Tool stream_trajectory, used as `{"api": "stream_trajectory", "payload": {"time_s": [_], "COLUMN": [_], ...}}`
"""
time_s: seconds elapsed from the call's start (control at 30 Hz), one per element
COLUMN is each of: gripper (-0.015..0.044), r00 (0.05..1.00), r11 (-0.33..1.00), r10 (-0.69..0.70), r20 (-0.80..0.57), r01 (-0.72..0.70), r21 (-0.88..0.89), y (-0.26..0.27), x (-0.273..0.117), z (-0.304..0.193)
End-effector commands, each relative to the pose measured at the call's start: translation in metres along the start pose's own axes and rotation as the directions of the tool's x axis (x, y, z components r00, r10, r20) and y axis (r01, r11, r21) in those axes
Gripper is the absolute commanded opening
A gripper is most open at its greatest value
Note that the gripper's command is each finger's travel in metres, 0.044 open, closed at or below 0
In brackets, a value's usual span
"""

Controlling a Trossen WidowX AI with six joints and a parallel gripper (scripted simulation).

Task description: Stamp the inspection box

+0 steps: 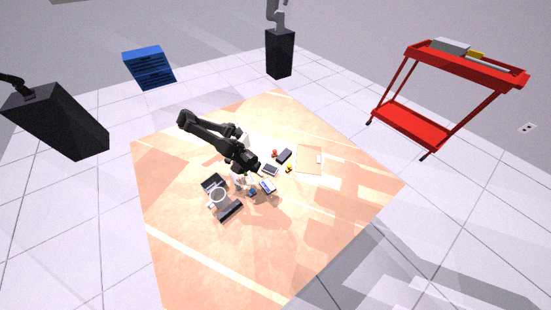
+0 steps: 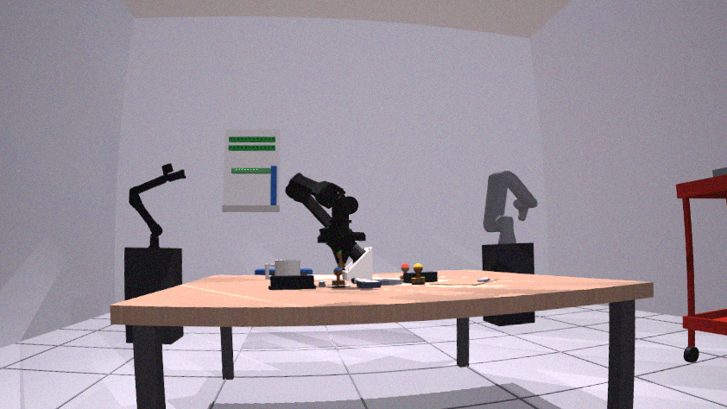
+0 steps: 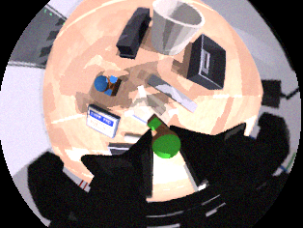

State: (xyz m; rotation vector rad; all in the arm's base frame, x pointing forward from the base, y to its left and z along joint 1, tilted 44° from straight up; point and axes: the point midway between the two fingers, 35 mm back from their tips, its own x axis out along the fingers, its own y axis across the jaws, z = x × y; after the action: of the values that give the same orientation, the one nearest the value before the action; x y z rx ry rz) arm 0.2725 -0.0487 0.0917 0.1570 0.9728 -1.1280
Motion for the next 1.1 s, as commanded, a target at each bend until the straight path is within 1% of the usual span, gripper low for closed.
{"api": "stream_trajectory", "payload": {"time_s": [0.0, 0.37, 0.7, 1.07], "gripper": [0.0, 0.0, 0.0, 0.0], "r00": [1.0, 1.0, 1.0, 1.0], "r11": [1.0, 1.0, 1.0, 1.0], "r10": [0.003, 0.003, 0.013, 0.004], "r20": [-0.003, -0.003, -0.017, -0.009], "r01": [-0.003, -0.003, -0.013, -0.004], "r21": [0.004, 0.003, 0.001, 0.005], "y": [0.0, 0.001, 0.017, 0.017], "x": [-0.006, -0.02, -0.023, -0.022], "z": [0.0, -0.004, -0.063, -0.122]}}
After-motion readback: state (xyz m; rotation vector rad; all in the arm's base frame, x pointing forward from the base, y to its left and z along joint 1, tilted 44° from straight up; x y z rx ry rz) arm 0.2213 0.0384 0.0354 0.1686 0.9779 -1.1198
